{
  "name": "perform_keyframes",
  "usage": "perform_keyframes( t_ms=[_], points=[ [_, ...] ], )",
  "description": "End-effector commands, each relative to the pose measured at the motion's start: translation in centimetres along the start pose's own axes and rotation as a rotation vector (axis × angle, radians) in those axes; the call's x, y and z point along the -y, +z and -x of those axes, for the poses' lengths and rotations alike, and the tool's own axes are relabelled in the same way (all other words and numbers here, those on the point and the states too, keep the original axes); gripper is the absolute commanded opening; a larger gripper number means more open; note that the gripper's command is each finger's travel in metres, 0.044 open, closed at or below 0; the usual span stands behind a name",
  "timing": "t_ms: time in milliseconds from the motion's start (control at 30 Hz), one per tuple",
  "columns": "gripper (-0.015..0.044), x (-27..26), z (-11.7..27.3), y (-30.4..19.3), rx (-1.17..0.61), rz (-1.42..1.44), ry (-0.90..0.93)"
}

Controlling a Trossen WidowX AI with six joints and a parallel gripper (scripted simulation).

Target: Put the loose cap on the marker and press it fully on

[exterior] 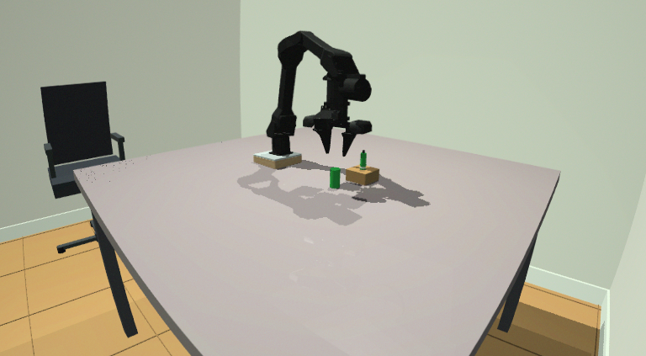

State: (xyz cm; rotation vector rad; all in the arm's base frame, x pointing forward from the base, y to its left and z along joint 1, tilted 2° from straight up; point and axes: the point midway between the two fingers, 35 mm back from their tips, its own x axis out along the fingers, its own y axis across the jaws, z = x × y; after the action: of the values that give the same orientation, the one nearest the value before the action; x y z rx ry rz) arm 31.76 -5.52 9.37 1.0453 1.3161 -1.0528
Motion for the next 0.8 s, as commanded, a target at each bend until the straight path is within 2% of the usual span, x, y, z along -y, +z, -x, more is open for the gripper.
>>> perform_keyframes(
  t_ms=[0,767],
  points=[
    [0.0245,0.0,-0.9,0.0,-0.004,0.005,0.006],
    [0.0245,-0.1,-4.8,0.0,-0.004,0.005,0.006]
  ],
)
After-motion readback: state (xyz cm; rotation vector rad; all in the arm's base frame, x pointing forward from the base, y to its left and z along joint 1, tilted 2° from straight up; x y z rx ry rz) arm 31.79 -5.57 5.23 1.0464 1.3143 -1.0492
